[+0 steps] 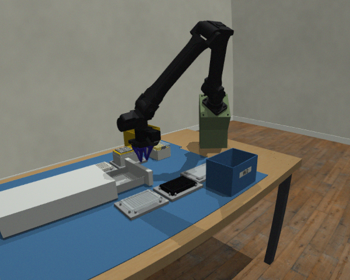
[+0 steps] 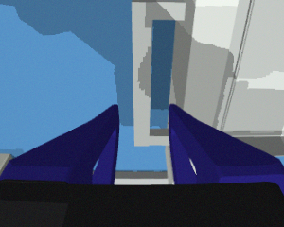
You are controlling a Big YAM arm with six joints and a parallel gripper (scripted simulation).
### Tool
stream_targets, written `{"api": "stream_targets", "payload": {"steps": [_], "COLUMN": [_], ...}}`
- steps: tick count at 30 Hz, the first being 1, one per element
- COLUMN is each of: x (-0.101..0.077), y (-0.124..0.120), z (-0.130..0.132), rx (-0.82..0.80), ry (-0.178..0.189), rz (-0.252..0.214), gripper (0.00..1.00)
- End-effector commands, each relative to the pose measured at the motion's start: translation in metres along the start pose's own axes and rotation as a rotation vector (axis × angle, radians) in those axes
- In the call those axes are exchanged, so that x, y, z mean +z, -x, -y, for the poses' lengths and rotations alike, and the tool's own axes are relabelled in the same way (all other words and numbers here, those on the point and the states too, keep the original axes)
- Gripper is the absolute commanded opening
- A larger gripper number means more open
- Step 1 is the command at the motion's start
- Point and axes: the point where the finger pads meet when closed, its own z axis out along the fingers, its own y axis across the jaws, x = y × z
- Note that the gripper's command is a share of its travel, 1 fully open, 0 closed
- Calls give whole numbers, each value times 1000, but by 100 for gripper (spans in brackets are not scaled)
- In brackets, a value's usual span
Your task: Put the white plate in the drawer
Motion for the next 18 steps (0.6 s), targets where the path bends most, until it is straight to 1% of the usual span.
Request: {"api": "stream_targets", "payload": {"steps": [1, 2, 3, 10, 12, 15, 17, 18], "x": [1, 6, 9, 18, 17, 24, 24, 17], "y": [0, -1, 2, 2, 2, 3, 3, 2], "z": [1, -2, -3, -1, 2, 1, 1, 7], "rx": [16, 18, 14, 14, 12, 10, 10, 8], "ry": [-10, 1, 4, 1, -8, -2, -2, -24], "rz": [-1, 0, 3, 2, 1, 3, 3, 0], "gripper": [30, 30, 30, 30, 30, 30, 30, 30]}}
